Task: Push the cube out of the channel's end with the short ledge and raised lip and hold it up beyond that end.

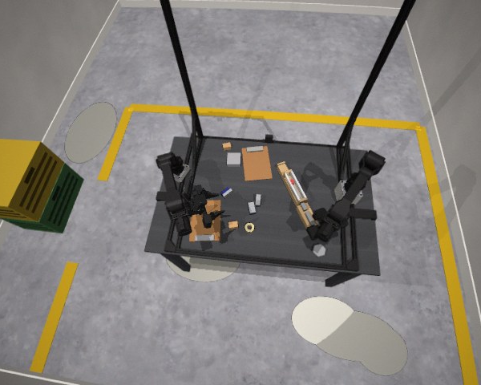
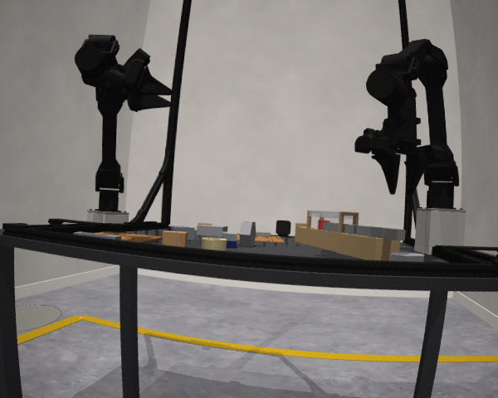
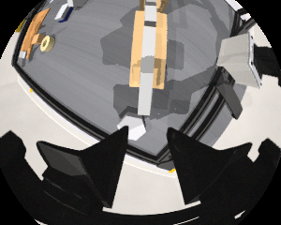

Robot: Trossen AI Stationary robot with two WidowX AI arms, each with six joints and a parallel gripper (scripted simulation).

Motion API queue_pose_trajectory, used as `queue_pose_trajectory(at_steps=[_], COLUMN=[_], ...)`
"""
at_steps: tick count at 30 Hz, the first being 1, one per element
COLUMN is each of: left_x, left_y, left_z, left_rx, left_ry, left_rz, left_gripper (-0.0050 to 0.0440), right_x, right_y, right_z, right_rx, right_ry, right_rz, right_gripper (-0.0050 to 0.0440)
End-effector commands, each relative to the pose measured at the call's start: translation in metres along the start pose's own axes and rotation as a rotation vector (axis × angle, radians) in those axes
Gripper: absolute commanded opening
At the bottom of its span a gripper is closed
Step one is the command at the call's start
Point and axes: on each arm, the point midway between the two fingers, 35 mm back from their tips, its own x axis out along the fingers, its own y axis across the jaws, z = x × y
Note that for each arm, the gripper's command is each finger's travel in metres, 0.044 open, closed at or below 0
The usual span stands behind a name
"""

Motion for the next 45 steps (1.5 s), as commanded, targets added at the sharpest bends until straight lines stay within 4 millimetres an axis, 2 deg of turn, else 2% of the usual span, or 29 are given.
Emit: queue_pose_trajectory(at_steps=[1, 10, 45], left_x=[0.012, 0.018, 0.068], left_y=[0.002, 0.002, 0.002], left_z=[-0.002, -0.002, -0.002], left_rx=[0.011, 0.011, 0.011], left_ry=[-0.005, -0.005, -0.005], left_rz=[-0.005, -0.005, -0.005], left_gripper=[0.02, 0.02, 0.02], right_x=[0.0, 0.0, 0.0], right_y=[0.0, 0.0, 0.0], right_z=[0.001, 0.001, 0.001], right_rx=[-0.001, -0.001, -0.001], right_ry=[-0.002, -0.002, -0.002], right_rz=[0.001, 0.001, 0.001], right_gripper=[0.04, 0.04, 0.04])
